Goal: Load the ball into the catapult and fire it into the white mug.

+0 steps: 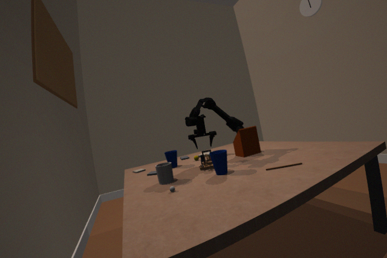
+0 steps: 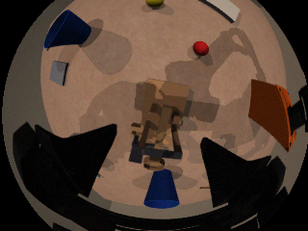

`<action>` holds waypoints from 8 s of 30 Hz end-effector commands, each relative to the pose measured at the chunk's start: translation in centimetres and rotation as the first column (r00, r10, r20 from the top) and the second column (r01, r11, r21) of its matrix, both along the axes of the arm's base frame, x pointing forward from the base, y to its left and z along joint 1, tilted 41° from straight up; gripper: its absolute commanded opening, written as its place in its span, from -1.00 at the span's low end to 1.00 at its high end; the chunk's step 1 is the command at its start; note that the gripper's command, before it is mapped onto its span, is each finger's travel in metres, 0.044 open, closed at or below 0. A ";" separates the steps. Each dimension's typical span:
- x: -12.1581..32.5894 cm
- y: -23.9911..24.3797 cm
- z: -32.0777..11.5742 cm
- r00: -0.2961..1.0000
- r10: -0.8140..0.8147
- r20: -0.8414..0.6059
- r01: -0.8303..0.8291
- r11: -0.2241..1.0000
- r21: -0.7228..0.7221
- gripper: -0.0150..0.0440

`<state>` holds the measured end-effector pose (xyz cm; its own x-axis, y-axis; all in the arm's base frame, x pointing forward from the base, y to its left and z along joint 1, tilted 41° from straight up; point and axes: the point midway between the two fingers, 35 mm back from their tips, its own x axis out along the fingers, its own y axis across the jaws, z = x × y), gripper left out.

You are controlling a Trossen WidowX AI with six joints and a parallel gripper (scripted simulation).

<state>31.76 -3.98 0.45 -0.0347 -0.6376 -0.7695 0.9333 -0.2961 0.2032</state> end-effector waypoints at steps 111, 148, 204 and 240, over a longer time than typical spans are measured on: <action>0.6 -1.2 -5.9 0.549 0.639 -0.539 -0.616 0.745 0.255 -0.49; 0.4 -3.3 -8.4 0.555 0.636 -0.537 -0.612 0.749 0.255 0.31; 0.5 -2.8 -7.8 0.549 0.638 -0.540 -0.616 0.745 0.255 1.00; 0.8 -0.2 -4.7 0.547 0.643 -0.537 -0.619 0.742 0.257 -0.49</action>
